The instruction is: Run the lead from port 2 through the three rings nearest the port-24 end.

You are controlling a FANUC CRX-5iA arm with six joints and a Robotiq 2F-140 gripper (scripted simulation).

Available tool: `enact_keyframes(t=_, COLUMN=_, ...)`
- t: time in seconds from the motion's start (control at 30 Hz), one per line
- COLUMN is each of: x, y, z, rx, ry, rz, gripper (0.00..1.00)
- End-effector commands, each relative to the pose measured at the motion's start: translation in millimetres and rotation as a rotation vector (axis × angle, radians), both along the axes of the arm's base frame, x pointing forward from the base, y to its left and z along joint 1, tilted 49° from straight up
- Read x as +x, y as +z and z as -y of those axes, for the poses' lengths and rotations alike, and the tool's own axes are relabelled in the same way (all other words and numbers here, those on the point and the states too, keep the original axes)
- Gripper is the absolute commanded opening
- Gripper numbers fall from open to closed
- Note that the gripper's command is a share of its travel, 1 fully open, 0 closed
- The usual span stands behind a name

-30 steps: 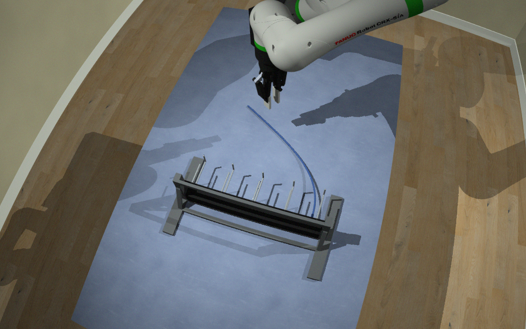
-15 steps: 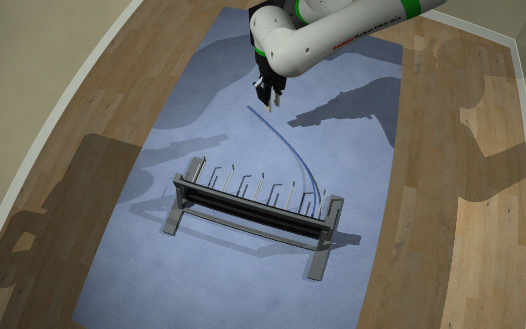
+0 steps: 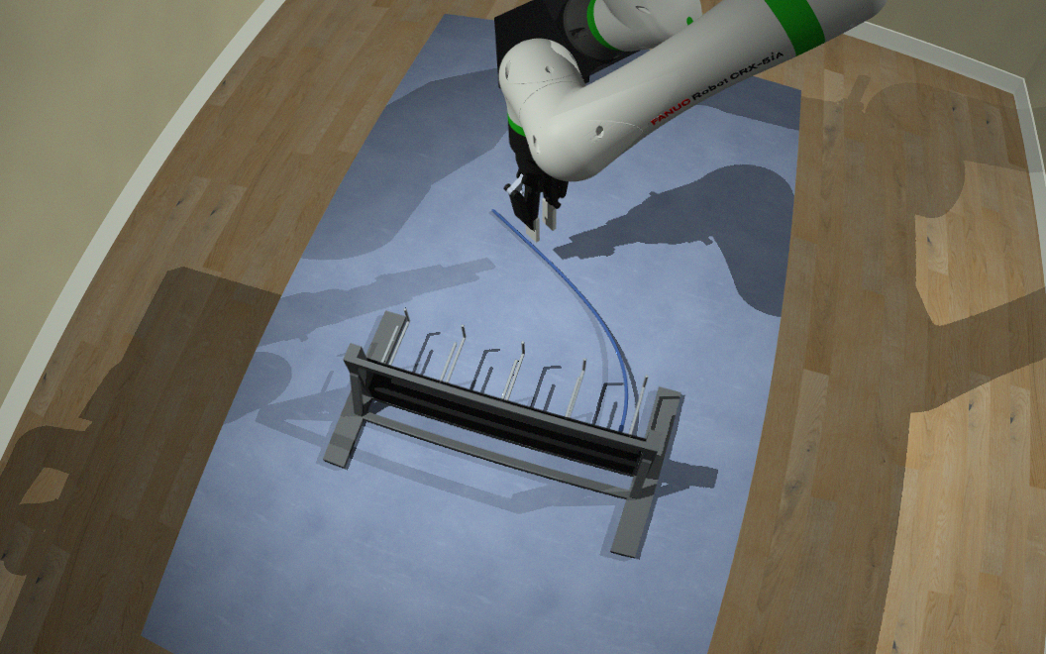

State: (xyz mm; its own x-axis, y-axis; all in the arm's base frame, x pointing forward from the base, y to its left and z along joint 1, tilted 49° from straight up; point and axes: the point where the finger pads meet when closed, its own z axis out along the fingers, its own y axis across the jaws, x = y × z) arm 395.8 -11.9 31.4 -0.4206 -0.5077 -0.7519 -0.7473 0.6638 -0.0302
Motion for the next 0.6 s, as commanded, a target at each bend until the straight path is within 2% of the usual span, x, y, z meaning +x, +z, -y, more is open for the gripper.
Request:
enact_keyframes(t=0.0, x=8, y=-10, z=-8, rx=-0.001, ry=-0.001, rz=0.001, gripper=0.2)
enact_keyframes(t=0.3, x=24, y=-31, z=-26, rx=-0.001, ry=-0.001, rz=0.001, gripper=0.2)
enact_keyframes(t=0.57, x=31, y=-39, z=-32, rx=-0.001, ry=-0.001, rz=0.001, gripper=0.2)
